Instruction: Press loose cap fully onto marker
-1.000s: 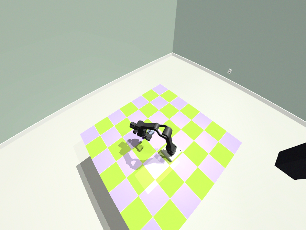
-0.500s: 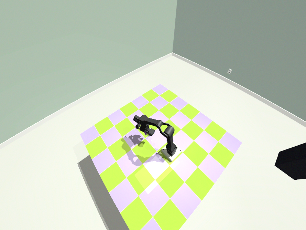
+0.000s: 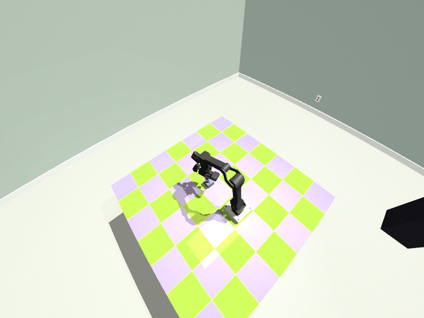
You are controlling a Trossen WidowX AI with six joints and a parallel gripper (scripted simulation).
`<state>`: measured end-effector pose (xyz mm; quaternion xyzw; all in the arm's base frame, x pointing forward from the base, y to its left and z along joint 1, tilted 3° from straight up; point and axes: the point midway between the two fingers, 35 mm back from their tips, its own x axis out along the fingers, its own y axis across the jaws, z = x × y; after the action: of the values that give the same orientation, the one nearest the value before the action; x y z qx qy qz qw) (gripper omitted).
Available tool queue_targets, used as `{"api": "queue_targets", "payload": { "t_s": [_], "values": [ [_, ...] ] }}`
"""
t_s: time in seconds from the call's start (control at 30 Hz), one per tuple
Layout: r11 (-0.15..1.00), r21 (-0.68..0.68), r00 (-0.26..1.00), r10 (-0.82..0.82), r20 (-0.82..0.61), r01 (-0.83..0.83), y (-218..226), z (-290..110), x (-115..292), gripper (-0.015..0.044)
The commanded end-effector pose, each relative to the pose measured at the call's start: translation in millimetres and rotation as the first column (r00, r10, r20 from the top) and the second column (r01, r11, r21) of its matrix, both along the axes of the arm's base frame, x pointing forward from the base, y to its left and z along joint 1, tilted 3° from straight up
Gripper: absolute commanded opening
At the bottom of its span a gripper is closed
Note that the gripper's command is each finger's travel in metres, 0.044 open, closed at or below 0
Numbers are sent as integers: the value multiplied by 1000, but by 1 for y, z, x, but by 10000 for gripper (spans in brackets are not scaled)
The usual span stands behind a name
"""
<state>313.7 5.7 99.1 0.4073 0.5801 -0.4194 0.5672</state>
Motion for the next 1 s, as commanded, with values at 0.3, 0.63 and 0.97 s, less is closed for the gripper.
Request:
{"api": "queue_targets", "payload": {
  "t_s": [0.3, 0.63, 0.97],
  "values": [
    [1000, -5, 1000, 6, 8, -6, -14, 3, 1, 0],
    [1000, -5, 1000, 6, 8, -6, -14, -9, 2, 0],
    [1000, -5, 1000, 6, 8, -6, -14, -26, 2, 0]
  ]
}}
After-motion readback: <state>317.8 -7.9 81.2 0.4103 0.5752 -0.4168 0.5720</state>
